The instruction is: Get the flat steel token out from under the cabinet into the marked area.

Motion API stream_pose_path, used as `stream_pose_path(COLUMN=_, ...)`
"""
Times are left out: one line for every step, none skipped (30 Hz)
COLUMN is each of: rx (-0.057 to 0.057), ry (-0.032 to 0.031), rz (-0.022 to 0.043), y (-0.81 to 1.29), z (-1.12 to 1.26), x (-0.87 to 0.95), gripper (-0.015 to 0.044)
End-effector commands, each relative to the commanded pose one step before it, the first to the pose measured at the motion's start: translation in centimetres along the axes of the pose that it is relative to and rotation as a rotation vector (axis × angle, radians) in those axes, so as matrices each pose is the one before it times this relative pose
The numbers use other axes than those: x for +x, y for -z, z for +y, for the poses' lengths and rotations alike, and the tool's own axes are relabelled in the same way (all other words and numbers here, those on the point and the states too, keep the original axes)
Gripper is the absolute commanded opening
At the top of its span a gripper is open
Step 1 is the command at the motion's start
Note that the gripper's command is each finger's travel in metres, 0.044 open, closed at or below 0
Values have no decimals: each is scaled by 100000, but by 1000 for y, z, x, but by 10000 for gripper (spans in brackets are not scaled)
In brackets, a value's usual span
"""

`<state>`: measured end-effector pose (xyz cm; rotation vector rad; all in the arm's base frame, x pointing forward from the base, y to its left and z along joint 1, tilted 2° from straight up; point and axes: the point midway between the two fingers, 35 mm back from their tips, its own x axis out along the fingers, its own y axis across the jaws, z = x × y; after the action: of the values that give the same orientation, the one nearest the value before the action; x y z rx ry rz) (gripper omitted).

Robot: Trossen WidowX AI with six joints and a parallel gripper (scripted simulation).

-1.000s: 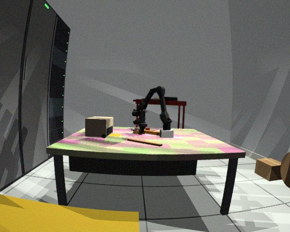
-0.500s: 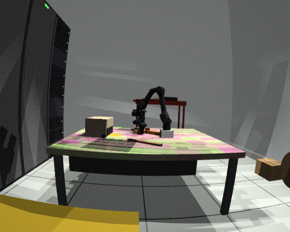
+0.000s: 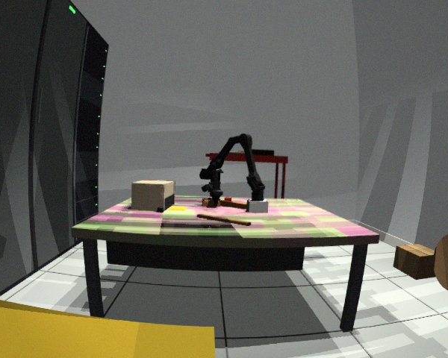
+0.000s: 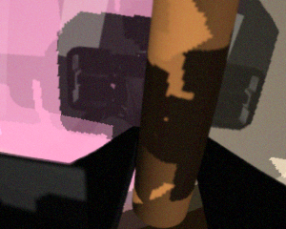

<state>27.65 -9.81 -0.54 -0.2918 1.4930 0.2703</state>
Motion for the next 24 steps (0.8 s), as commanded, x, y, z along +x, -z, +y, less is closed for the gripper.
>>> stream_pose_path(rx=487, ry=204, rz=-154, y=-802, z=-56, x=-54, gripper=0)
stream_pose_path(rx=42, ry=0, rz=-13, y=-141, z=-3, x=0, gripper=0)
stream_pose_path(rx=38, ry=0, rz=-13, y=-141, z=-3, x=0, gripper=0)
stream_pose_path(rx=35, ry=0, rz=-13, y=-141, z=-3, x=0, gripper=0)
stream_pose_path(rx=33, ry=0, rz=-13, y=-141, z=-3, x=0, gripper=0)
stream_pose_path(rx=30, ry=0, rz=-13, y=-141, z=-3, x=0, gripper=0)
stream_pose_path(rx=28, ry=0, rz=-13, y=-140, z=-3, x=-1, gripper=0)
stream_pose_path(rx=25, ry=0, rz=-13, y=-140, z=-3, x=-1, gripper=0)
stream_pose_path(rx=23, ry=0, rz=-13, y=-140, z=-3, x=-1, gripper=0)
stream_pose_path(rx=21, ry=0, rz=-13, y=-140, z=-3, x=-1, gripper=0)
stream_pose_path(rx=18, ry=0, rz=-12, y=-131, z=-3, x=-1, gripper=0)
stream_pose_path(rx=17, ry=0, rz=-12, y=-130, z=-3, x=-1, gripper=0)
stream_pose_path(rx=16, ry=0, rz=-12, y=-130, z=-3, x=-1, gripper=0)
stream_pose_path(rx=15, ry=0, rz=-12, y=-131, z=-3, x=-1, gripper=0)
stream_pose_path(rx=14, ry=0, rz=-12, y=-131, z=-3, x=-1, gripper=0)
stream_pose_path(rx=13, ry=0, rz=-12, y=-131, z=-3, x=-1, gripper=0)
stream_pose_path(rx=12, ry=0, rz=-12, y=-131, z=-3, x=-1, gripper=0)
stream_pose_path(rx=11, ry=0, rz=-12, y=-131, z=-3, x=-1, gripper=0)
stream_pose_path(rx=10, ry=0, rz=-12, y=-131, z=-3, x=-1, gripper=0)
stream_pose_path(rx=9, ry=0, rz=-12, y=-131, z=-3, x=-1, gripper=0)
stream_pose_path(rx=9, ry=0, rz=-12, y=-131, z=-3, x=-1, gripper=0)
stream_pose_path(rx=8, ry=0, rz=-12, y=-131, z=-3, x=-1, gripper=0)
stream_pose_path(rx=7, ry=0, rz=-12, y=-131, z=-3, x=-1, gripper=0)
stream_pose_path(rx=7, ry=0, rz=-12, y=-131, z=-3, x=-1, gripper=0)
